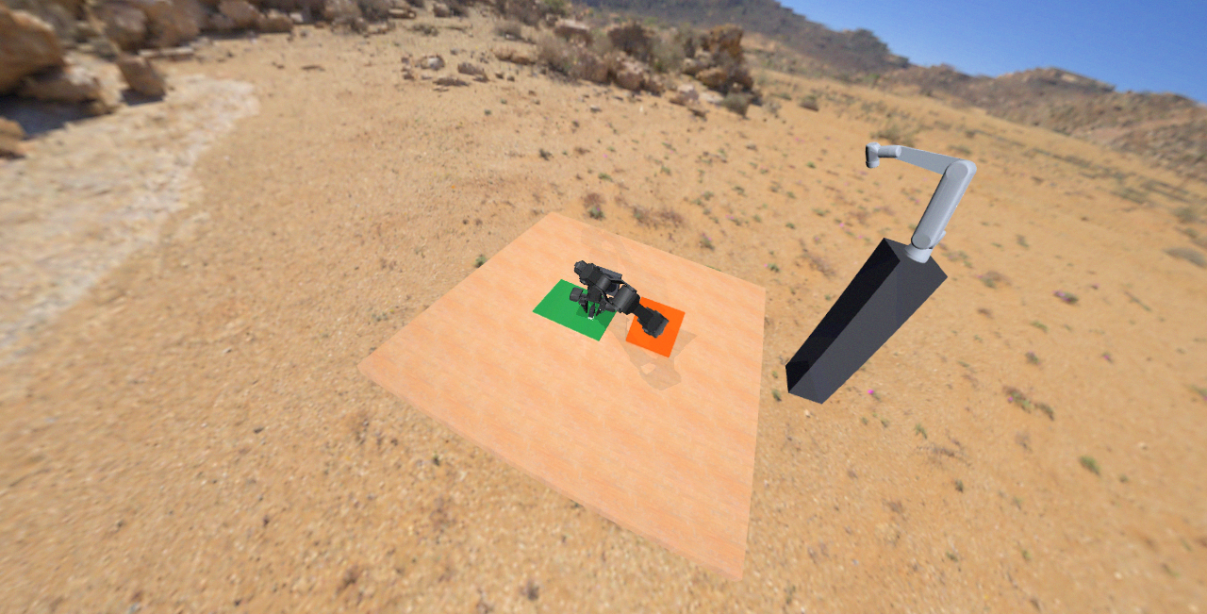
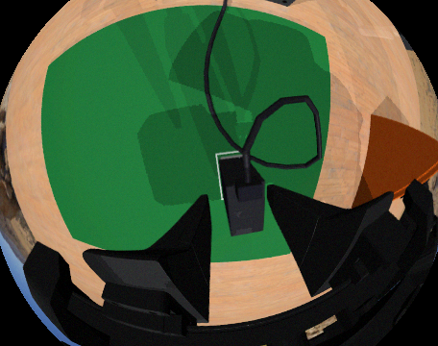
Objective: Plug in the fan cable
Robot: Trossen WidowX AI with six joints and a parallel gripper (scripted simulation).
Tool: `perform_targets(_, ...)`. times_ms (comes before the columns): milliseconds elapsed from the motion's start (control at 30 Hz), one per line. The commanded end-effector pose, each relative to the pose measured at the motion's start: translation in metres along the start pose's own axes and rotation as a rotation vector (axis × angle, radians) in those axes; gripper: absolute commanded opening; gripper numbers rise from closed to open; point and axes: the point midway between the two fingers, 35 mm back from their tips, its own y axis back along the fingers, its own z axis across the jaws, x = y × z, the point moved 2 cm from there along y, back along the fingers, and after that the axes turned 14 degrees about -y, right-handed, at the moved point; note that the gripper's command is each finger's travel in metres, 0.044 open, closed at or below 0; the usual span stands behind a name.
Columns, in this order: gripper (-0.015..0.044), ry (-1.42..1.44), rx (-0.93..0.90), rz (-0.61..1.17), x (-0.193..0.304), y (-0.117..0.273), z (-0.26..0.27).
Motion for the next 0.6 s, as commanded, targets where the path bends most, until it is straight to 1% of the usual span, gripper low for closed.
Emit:
perform_targets(0, 0.026, 0.001, 0.0, 0.0, 0.0, 0.0, 0.0)
perform_targets(67, 0.026, 0.0, 0.0, -0.001, -0.001, 0.012, 0.001)
perform_targets(133, 0.026, -0.001, 0.0, -0.001, -0.001, 0.043, 0.001)
perform_targets(167, 0.026, -0.001, 0.001, 0.0, -0.001, 0.052, 0.001)
perform_targets(467, 0.026, -0.002, 0.001, 0.0, 0.002, 0.055, 0.001)
perform_targets(500, 0.026, -0.002, 0.0, -0.002, 0.01, 0.056, 0.002)
perform_targets(567, 0.026, -0.003, -0.001, -0.006, 0.041, 0.056, 0.003)
